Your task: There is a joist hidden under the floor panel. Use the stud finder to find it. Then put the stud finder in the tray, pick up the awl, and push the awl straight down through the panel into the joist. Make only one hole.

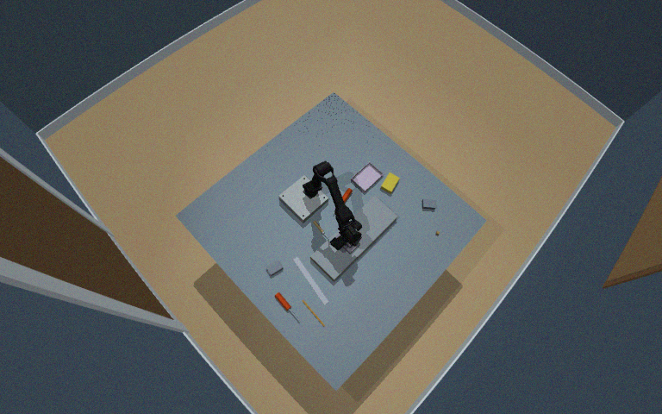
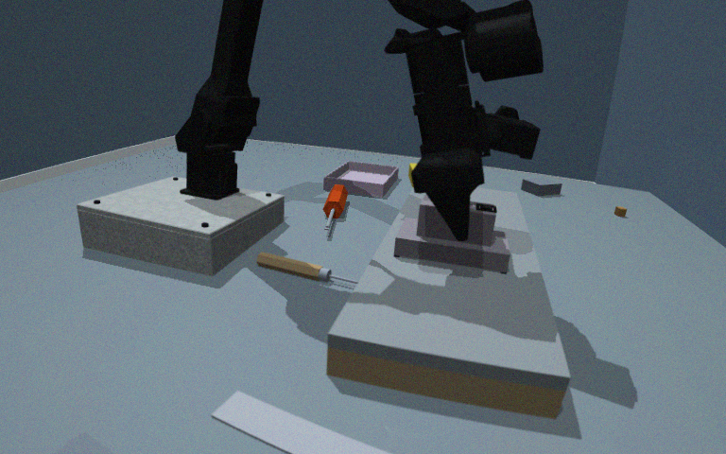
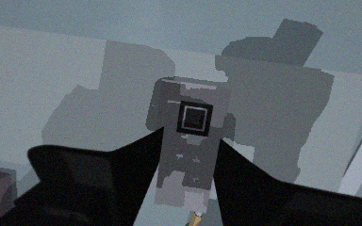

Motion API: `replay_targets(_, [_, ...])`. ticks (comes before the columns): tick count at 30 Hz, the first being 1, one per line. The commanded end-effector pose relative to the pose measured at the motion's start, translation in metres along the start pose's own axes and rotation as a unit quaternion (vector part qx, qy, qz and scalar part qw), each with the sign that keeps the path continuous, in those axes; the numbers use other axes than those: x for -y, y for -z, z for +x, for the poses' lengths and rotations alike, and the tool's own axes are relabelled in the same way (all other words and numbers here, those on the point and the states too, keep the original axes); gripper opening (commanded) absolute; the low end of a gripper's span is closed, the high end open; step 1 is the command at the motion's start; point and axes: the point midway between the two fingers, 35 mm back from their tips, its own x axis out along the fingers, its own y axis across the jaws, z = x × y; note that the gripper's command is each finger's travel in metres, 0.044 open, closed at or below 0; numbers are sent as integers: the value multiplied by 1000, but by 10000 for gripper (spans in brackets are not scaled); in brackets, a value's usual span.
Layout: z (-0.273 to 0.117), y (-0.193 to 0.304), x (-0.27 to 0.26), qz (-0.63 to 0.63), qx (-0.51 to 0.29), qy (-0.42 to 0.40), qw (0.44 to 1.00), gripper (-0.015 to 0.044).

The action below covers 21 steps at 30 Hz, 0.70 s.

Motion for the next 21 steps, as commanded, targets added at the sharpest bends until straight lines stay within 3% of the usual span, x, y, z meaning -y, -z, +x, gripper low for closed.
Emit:
replay_targets(1, [1,0,-11,0,0,-1,1000,0])
replay_targets(21, [0,0,-55,0,0,-3,1000,0])
